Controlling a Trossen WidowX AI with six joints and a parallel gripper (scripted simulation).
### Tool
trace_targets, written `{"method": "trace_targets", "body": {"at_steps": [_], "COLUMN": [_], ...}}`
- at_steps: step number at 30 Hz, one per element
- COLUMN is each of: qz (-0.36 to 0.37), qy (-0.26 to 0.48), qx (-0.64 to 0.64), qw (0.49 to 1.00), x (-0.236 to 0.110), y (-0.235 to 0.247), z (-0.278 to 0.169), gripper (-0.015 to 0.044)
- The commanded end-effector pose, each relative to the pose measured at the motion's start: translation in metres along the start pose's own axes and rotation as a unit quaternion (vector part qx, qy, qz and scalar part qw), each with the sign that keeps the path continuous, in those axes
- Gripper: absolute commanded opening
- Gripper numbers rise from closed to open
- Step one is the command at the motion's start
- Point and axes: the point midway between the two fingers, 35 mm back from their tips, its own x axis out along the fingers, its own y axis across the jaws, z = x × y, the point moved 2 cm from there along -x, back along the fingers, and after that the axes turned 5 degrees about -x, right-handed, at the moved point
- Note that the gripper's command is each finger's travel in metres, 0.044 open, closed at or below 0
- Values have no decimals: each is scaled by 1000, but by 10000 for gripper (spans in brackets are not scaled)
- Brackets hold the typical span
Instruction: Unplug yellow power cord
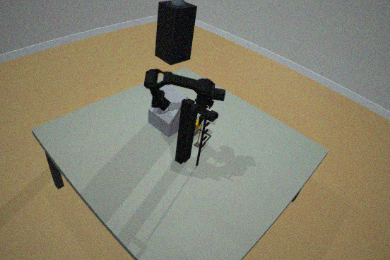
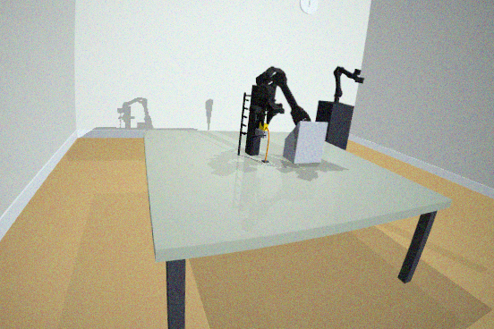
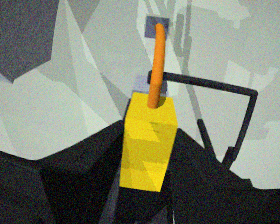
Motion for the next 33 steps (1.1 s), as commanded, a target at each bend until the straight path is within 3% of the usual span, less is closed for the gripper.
{"method": "trace_targets", "body": {"at_steps": [1, 19, 33], "qz": [-6, -6, -7], "qy": [-34, -34, -33], "qx": [-7, -7, -7], "qw": [999, 999, 999], "x": [-9, -15, -11], "y": [-2, 0, -1], "z": [30, 59, 52], "gripper": [0, 0, 367]}}
